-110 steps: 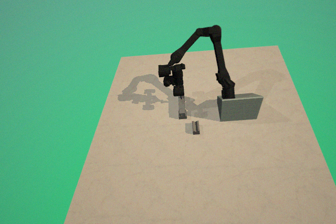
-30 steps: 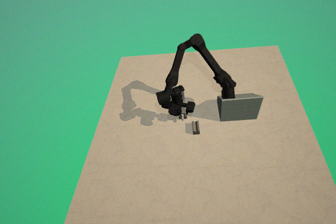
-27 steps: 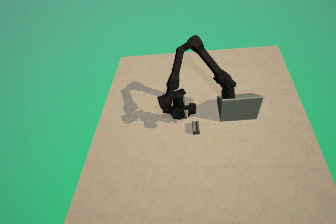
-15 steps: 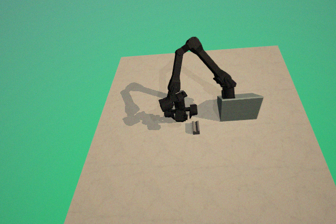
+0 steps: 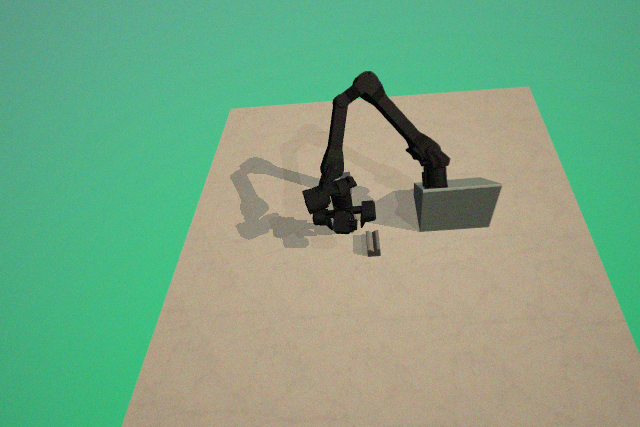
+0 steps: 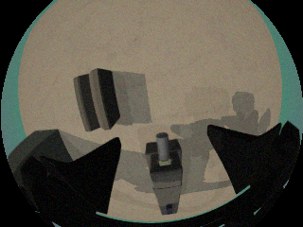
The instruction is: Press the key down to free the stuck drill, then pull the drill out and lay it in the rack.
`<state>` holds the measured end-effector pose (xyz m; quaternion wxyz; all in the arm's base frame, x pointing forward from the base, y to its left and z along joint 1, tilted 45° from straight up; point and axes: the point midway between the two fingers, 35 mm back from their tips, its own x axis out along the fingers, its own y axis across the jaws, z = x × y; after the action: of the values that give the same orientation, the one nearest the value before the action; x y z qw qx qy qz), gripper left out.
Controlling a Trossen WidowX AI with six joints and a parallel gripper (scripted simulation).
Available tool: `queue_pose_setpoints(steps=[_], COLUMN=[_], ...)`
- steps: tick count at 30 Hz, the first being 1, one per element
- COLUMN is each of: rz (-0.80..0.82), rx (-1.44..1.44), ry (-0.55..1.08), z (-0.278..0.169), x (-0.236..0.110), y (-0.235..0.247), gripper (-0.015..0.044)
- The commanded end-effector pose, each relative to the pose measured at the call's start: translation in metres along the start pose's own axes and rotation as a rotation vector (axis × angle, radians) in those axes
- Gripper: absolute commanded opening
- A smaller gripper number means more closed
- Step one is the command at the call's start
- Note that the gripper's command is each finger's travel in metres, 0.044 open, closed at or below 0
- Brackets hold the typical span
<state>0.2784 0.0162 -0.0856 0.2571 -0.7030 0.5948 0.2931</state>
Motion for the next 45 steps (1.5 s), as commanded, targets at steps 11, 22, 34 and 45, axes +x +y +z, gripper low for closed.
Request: queue_pose_setpoints(steps=[11,22,34,45], rz=[0.003,0.004,0.002,0.002], rx=[-0.007,-0.007,0.001,0.001], ry=[0.004,0.008,0.003,0.003], z=[-0.006,-0.012,-0.012,-0.012], x=[0.024,0.041,0.039,0.039], y=[0.001,0.003,0.001,0.001], gripper=[0.044,0.044,0.023,0.0])
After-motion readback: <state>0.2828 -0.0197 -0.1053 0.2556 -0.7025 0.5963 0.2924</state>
